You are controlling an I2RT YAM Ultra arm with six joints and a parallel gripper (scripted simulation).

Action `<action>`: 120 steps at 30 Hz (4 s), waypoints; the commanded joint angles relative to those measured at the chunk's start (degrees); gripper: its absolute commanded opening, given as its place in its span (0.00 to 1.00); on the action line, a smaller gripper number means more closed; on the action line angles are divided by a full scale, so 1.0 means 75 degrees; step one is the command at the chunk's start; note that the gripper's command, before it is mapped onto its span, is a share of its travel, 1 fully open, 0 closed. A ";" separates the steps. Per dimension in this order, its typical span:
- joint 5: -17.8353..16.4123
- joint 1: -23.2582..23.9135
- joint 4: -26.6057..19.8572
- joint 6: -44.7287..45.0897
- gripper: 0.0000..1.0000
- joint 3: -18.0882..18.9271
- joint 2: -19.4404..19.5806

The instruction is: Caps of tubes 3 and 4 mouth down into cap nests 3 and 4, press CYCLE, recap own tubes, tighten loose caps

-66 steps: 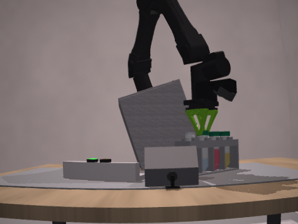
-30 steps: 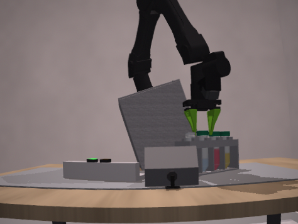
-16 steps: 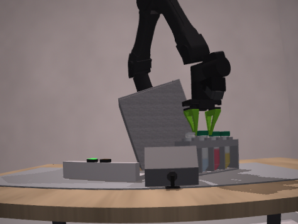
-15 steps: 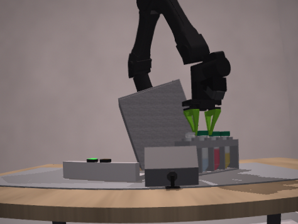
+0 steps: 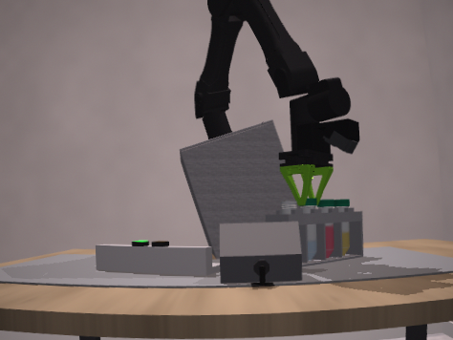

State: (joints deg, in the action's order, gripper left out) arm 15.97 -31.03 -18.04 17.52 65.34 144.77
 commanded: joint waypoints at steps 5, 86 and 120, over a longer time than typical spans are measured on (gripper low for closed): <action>-0.0005 -0.0029 0.0024 0.2564 0.49 0.0001 -0.0099; -0.0005 -0.0025 0.0044 0.1789 0.00 -0.0020 -0.0100; -0.0003 -0.0020 0.0064 -0.9664 0.00 -0.0017 -0.0079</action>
State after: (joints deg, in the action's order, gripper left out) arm 16.05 -30.96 -17.52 -44.27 65.06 144.90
